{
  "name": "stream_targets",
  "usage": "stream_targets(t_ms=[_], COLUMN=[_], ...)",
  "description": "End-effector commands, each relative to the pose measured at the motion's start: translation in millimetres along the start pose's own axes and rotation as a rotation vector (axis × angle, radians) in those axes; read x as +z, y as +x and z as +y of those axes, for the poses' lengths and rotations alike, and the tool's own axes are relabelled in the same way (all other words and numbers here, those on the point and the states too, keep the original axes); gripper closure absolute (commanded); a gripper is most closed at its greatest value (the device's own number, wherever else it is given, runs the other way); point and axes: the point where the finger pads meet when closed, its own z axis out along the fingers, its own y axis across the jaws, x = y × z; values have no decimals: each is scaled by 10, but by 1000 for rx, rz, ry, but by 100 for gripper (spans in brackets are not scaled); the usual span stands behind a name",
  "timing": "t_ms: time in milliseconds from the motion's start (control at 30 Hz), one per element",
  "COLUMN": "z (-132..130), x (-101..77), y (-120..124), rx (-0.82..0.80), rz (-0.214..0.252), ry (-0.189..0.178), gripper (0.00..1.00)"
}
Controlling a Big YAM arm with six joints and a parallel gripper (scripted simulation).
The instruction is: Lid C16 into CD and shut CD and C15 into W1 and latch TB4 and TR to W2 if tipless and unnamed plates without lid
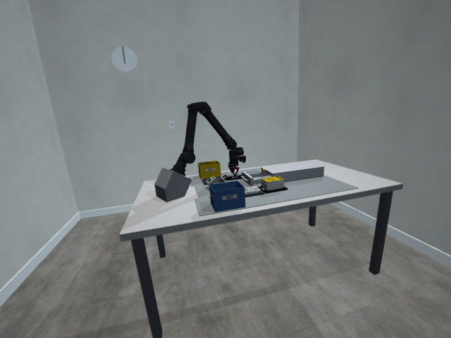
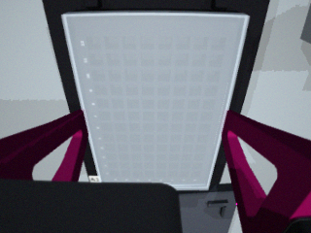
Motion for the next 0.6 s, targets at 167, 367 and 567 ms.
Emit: stream_targets(t_ms=[167,367,567], z=[25,25,25], x=[52,52,52], y=[15,15,15], rx=[2,1,1], rz=[9,9,9], ry=[3,3,3], gripper=[0,0,0])
